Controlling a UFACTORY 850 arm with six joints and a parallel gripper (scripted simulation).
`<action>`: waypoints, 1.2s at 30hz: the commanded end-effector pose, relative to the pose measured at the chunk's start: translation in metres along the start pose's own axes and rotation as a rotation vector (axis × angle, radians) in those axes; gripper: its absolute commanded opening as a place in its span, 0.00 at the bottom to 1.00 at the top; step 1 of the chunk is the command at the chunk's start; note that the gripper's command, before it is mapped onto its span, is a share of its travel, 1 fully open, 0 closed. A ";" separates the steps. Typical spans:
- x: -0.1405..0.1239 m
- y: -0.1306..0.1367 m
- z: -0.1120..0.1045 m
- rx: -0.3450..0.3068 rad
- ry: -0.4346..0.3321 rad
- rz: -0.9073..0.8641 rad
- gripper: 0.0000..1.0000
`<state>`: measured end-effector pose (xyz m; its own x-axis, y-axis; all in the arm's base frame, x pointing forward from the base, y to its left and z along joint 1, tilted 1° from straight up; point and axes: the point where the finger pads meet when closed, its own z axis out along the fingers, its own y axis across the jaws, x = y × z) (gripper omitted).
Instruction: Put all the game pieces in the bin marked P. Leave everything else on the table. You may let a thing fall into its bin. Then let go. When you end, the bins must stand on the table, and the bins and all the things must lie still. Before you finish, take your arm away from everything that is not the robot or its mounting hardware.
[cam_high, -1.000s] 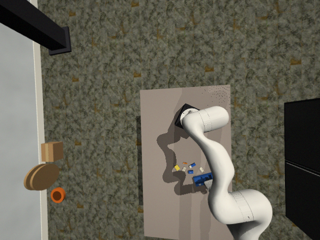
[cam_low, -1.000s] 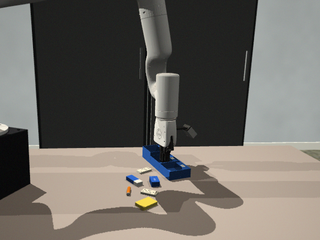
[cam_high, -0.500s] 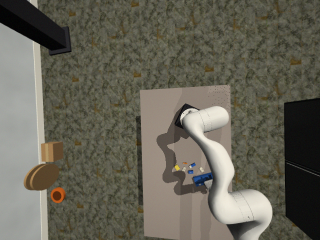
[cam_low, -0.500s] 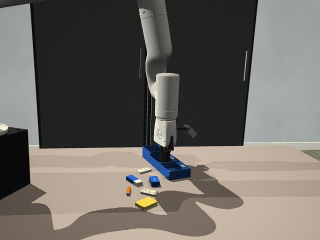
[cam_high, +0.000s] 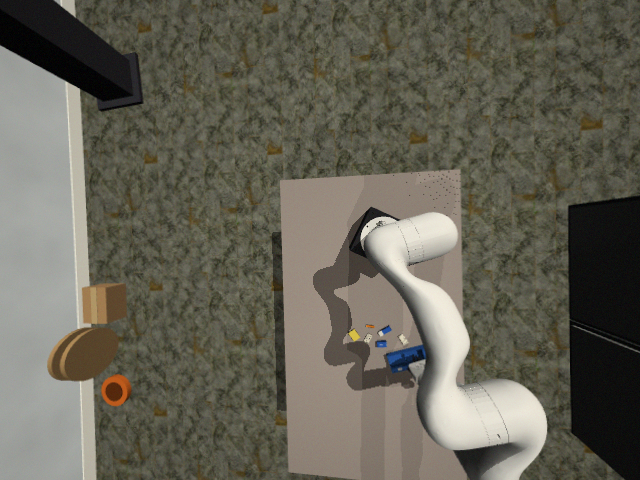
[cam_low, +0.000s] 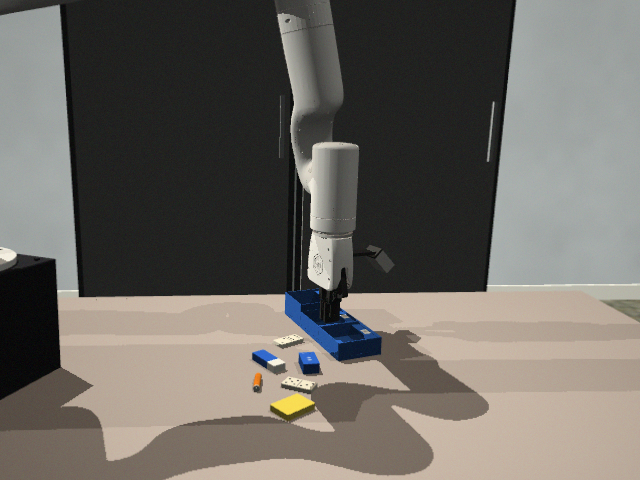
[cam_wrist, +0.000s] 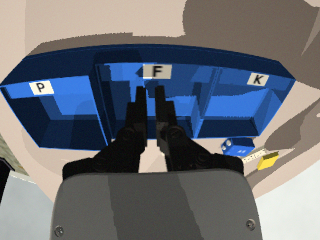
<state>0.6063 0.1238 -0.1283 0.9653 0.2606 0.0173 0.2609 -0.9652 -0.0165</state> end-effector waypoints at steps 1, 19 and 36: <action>0.001 0.000 -0.009 0.000 0.002 0.000 0.07; 0.001 0.000 -0.036 0.000 0.002 0.000 0.07; 0.000 -0.010 -0.053 0.000 0.002 0.000 0.07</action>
<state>0.6055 0.1230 -0.0767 0.9654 0.2603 0.0171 0.2606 -0.9653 -0.0165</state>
